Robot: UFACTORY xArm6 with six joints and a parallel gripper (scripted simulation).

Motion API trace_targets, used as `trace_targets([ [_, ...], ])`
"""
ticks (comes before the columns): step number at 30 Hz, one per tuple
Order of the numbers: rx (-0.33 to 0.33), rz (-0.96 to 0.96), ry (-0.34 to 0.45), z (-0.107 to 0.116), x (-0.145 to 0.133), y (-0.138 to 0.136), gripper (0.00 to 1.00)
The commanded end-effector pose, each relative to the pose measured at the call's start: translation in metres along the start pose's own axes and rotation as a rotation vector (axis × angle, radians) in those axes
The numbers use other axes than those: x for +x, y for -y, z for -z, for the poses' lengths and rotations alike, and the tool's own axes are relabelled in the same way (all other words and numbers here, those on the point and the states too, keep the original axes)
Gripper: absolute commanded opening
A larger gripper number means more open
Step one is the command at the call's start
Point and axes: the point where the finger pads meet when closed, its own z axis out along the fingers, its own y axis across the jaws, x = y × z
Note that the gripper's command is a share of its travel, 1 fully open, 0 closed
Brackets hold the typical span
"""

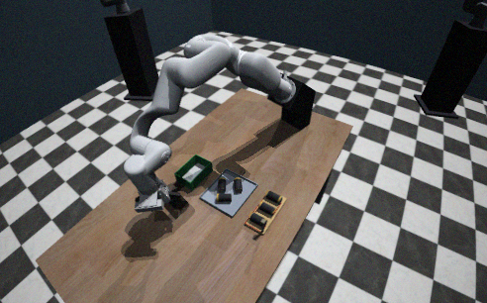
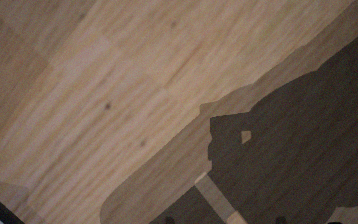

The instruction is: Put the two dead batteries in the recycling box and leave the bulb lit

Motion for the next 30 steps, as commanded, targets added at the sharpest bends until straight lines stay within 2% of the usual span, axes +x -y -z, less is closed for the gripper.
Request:
trace_targets([
  [1, -0.003, -0.001, -0.004, 0.002, 0.001, -0.001, 1.00],
  [21, -0.003, -0.001, -0.004, 0.003, 0.001, -0.001, 1.00],
  [30, -0.003, -0.001, -0.004, 0.018, -0.001, -0.001, 1.00],
])
